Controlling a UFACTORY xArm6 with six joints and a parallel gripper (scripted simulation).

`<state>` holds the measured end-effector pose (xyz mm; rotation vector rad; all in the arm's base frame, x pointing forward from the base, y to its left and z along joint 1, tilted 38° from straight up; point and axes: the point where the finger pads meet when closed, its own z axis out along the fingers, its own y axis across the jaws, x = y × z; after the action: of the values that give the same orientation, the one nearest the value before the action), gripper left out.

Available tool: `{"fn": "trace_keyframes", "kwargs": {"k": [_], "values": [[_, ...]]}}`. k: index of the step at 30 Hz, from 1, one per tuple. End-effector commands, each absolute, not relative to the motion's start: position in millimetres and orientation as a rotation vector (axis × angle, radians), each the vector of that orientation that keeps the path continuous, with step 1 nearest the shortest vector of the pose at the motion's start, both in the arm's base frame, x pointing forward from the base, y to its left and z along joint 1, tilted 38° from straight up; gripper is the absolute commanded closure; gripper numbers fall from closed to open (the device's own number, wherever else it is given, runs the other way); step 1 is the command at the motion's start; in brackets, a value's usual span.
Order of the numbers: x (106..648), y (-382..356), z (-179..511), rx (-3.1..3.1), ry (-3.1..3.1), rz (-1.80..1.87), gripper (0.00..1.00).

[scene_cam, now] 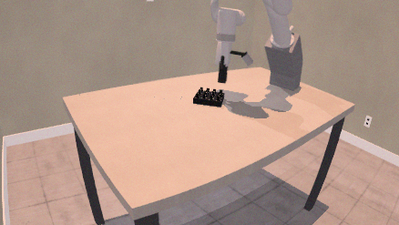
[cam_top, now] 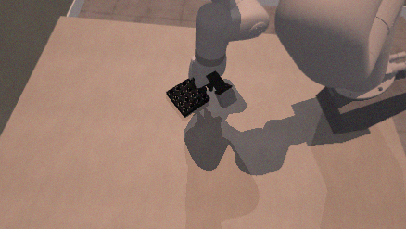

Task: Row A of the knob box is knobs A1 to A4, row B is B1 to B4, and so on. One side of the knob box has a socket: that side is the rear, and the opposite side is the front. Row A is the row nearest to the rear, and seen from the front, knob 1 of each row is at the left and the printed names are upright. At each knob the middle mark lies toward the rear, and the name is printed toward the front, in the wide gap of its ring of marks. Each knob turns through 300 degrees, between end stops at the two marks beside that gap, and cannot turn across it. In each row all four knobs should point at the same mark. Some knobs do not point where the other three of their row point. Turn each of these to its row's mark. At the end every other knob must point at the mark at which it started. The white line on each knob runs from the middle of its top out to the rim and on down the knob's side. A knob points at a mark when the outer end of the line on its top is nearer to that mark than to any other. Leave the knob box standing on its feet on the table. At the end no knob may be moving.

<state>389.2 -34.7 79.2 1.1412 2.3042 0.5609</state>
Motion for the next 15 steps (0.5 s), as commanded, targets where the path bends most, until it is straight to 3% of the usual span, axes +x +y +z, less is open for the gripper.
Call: {"fn": "trace_keyframes", "kwargs": {"k": [1, 15], "values": [[392.4, -34.2, 76.0, 1.140, 2.302, 0.561, 0.81], [401.9, -32.2, 64.1, 1.141, 2.302, 0.561, 0.81]]}}
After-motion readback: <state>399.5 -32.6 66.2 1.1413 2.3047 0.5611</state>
